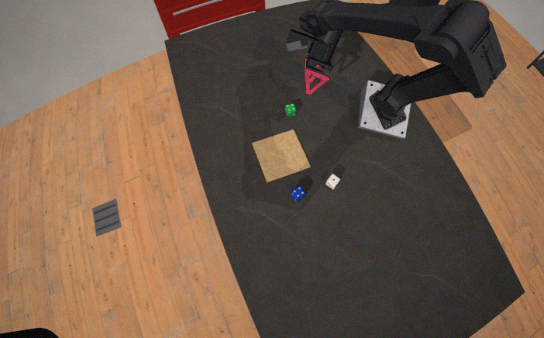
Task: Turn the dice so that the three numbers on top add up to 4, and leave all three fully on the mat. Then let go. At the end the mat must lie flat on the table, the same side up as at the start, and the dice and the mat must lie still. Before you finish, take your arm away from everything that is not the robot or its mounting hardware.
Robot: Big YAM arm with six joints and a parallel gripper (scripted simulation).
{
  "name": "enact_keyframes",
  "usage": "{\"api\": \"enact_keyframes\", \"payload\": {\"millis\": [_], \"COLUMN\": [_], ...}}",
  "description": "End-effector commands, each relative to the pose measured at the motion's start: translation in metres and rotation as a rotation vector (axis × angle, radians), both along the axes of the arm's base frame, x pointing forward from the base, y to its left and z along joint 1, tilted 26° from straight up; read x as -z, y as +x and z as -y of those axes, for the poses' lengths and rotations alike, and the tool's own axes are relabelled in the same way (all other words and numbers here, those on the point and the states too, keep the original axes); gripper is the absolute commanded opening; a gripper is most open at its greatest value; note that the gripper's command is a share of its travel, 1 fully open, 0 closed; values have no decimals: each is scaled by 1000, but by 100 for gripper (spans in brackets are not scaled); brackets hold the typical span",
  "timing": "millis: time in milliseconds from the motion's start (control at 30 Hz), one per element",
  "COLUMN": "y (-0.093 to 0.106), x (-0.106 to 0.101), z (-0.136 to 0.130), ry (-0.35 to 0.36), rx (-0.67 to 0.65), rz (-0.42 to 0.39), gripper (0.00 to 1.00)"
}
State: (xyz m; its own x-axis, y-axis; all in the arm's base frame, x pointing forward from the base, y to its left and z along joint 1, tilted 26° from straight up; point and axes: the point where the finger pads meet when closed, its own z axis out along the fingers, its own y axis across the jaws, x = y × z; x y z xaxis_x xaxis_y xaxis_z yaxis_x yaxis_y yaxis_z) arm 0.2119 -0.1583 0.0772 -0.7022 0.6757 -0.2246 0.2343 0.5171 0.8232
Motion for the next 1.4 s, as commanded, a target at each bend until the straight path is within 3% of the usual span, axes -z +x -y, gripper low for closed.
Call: {"api": "enact_keyframes", "payload": {"millis": [0, 533, 567, 600, 733, 1033, 1133, 1167, 1367], "y": [1, 1, 8, 9, 15, 33, 34, 38, 45], "x": [-1, -1, -15, -16, -18, -31, -32, -34, -41], "z": [2, 2, 26, 24, 15, -16, -19, -25, -42], "ry": [-6, -6, -72, -79, -122, -303, -318, -367, -458], "rx": [2, 2, 8, -1, -70, -323, -344, -404, -535], "rz": [3, 3, 32, 35, 45, 99, 104, 123, 164], "gripper": [100, 100, 100, 100, 100, 100, 100, 100, 100]}}
